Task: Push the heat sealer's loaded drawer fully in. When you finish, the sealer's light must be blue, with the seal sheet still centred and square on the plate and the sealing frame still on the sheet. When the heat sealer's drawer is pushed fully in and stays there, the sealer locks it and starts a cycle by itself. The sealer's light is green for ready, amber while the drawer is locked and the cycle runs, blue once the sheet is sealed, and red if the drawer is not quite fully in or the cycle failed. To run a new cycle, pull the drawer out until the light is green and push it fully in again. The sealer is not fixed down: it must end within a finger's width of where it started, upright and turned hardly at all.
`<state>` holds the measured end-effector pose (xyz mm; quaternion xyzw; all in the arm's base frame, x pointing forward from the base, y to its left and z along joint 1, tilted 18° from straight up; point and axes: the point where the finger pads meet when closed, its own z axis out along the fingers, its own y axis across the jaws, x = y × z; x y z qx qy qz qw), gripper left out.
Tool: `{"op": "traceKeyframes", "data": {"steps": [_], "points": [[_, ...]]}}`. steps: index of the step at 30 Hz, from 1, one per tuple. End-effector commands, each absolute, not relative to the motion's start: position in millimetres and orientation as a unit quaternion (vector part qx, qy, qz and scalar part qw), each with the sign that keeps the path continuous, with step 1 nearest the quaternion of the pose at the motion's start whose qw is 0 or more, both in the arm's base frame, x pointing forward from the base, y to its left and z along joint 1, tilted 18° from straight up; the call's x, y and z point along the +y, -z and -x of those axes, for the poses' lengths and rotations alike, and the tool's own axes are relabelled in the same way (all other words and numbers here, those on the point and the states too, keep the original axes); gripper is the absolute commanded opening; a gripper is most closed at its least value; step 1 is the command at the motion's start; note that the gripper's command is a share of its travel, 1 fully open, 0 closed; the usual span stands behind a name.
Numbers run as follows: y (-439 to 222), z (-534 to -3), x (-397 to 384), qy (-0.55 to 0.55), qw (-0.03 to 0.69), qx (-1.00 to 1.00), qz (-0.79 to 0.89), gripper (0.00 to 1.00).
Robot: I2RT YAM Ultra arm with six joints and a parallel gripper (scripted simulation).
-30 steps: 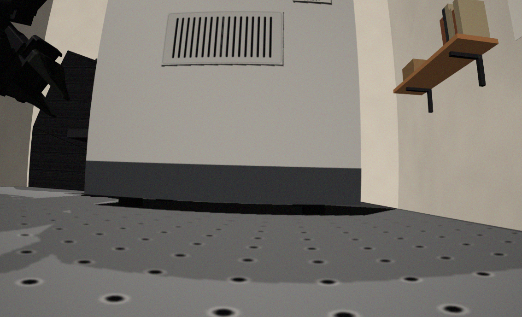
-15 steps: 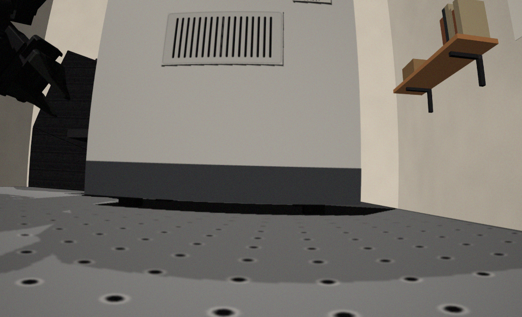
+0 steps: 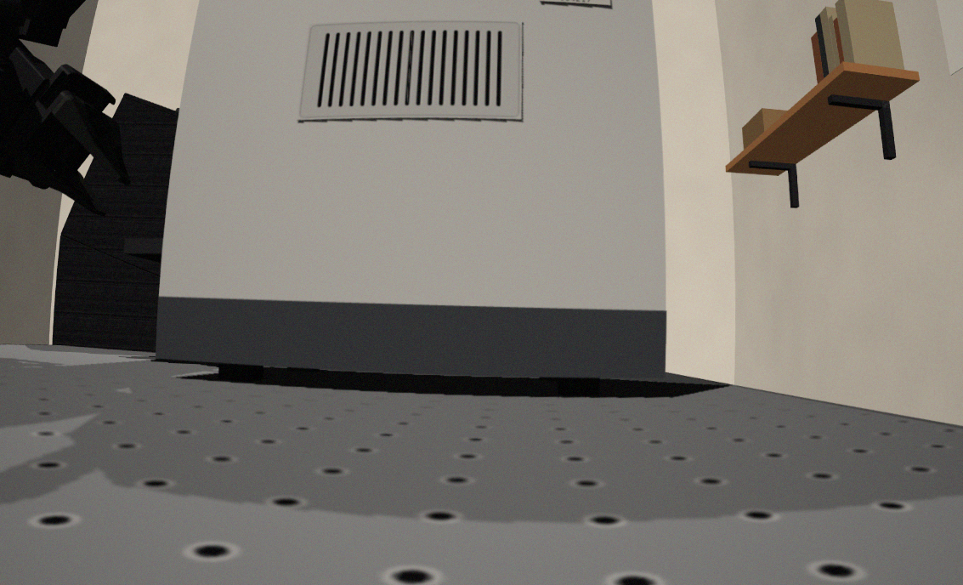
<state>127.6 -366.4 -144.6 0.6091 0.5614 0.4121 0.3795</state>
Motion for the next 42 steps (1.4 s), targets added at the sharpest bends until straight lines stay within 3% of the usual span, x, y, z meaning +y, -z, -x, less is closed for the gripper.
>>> {"op": "traceKeyframes", "data": {"steps": [1, 13, 42], "points": [[137.0, -124.2, -379.5, -0.401, 0.391, 0.569, -0.602, 0.3], [137.0, -124.2, -379.5, -0.401, 0.391, 0.569, -0.602, 0.3], [114.5, -46.5, -372.8, -0.405, 0.384, 0.565, -0.608, 0.3]]}}
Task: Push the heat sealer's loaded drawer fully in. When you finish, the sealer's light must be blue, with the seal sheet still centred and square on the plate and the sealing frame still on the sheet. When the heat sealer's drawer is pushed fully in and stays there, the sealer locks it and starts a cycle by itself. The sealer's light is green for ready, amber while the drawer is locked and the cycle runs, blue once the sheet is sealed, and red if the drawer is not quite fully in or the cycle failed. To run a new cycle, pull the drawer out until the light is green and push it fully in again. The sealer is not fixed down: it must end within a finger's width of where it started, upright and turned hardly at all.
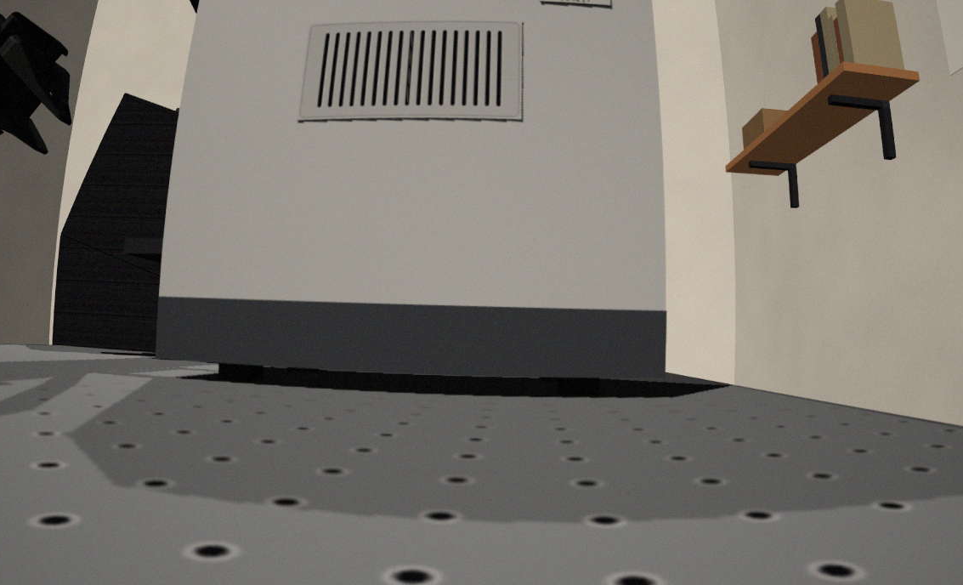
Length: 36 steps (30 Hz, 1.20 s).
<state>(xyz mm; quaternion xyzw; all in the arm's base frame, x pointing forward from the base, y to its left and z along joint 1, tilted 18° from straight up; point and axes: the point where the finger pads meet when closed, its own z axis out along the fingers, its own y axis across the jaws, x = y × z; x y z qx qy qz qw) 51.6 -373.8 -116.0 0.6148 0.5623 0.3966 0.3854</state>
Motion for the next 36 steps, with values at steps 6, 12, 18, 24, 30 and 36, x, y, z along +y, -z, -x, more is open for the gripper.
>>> {"op": "traceKeyframes", "data": {"steps": [6, 12, 18, 24, 30, 36], "points": [[113.6, -50.7, -373.1, -0.407, 0.384, 0.566, -0.605, 0.3], [103.9, -49.1, -379.7, -0.397, 0.392, 0.573, -0.601, 0.3], [104.0, -49.0, -379.6, -0.397, 0.391, 0.573, -0.601, 0.3], [104.1, -49.0, -379.5, -0.397, 0.391, 0.572, -0.601, 0.3], [104.2, -48.9, -379.6, -0.397, 0.392, 0.573, -0.601, 0.3], [104.2, -48.9, -379.6, -0.397, 0.392, 0.573, -0.601, 0.3]]}}
